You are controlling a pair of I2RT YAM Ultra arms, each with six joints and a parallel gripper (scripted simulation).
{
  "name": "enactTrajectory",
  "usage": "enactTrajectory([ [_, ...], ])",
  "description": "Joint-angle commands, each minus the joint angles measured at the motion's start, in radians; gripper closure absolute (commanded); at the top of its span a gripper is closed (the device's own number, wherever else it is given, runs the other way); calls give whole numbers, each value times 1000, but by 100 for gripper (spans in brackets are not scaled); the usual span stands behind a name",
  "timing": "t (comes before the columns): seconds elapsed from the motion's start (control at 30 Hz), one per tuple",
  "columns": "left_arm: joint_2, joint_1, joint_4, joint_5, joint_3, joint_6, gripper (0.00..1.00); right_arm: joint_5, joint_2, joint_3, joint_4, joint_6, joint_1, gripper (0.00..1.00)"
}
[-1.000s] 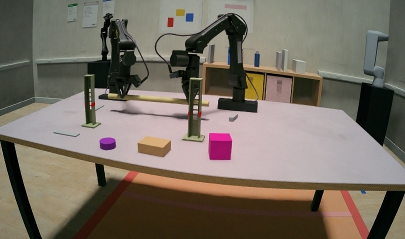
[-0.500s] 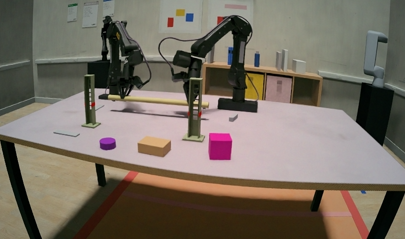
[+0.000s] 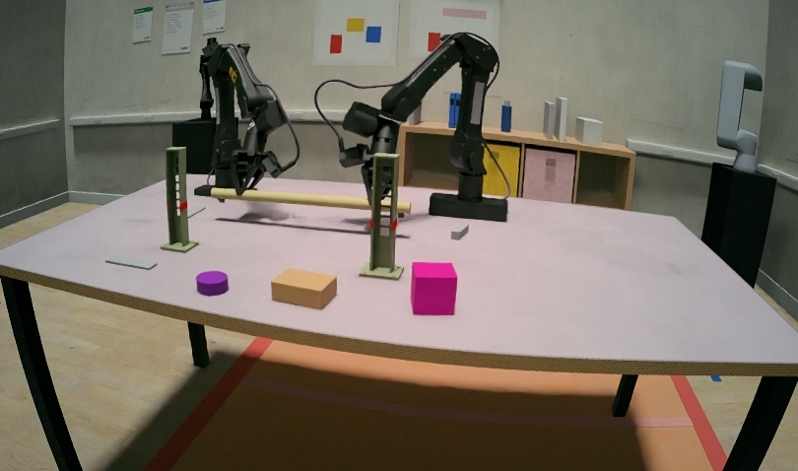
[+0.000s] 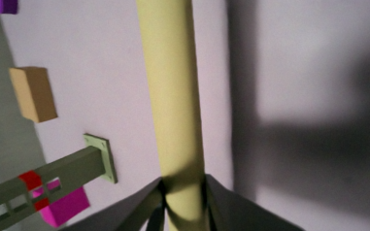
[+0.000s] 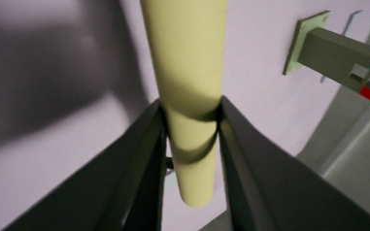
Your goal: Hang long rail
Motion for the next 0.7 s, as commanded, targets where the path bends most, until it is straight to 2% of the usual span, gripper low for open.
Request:
enactTrajectory([
  [0.0,-38,-49,123,-148,-61,-6,81,144,-55,-65,140,12,50,81],
  [0.07,-38,-77,185,-205,-97,-12,81,198,-64,-105,202,16,77,81],
  [0.13,-38,-77,185,-205,-97,-12,81,198,-64,-105,202,16,77,81],
  [0.33,1,-144,415,-374,-199,7,81,364,-52,-223,436,-7,145,81],
  [0.5,72,-180,622,-485,-263,45,81,471,-8,-302,644,-49,183,81],
  [0.63,154,-191,804,-545,-300,92,81,526,55,-351,822,-97,194,81],
  [0.67,154,-191,804,-545,-300,92,81,526,55,-351,822,-97,194,81],
])
